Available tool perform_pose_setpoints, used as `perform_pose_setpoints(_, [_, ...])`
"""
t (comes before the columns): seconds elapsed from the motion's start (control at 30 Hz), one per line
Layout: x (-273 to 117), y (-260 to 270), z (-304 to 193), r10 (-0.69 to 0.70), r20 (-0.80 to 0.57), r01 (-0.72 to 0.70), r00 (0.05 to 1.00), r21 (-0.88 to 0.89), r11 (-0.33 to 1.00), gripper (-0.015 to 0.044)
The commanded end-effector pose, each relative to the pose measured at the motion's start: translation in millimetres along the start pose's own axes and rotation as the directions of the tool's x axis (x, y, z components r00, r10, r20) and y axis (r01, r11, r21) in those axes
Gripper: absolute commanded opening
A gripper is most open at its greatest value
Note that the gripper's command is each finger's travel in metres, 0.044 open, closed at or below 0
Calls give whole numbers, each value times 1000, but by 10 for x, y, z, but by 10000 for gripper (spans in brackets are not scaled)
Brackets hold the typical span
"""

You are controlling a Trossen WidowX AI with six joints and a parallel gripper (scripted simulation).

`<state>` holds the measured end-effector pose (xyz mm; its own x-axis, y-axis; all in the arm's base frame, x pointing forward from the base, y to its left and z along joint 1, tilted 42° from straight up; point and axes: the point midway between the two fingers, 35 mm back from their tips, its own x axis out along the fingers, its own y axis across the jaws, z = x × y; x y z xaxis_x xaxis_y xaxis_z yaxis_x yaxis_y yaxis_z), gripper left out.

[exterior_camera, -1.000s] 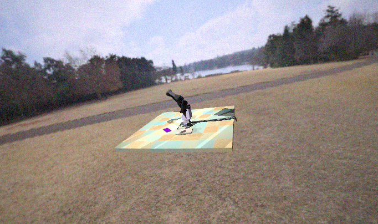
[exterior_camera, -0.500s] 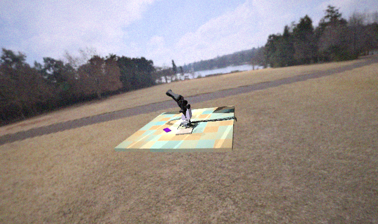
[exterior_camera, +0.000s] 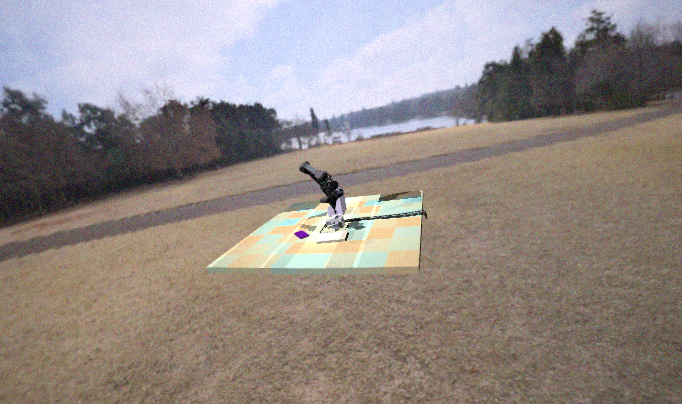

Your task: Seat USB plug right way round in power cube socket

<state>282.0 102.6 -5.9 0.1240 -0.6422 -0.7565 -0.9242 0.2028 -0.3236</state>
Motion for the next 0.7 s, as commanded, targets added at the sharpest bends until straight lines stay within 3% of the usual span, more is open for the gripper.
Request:
perform_pose_setpoints(0.0, [4,2,-1,1,-1,-1,1000,109,994,0])
perform_pose_setpoints(0.67, [4,2,-1,1,-1,0,1000,592,806,0])
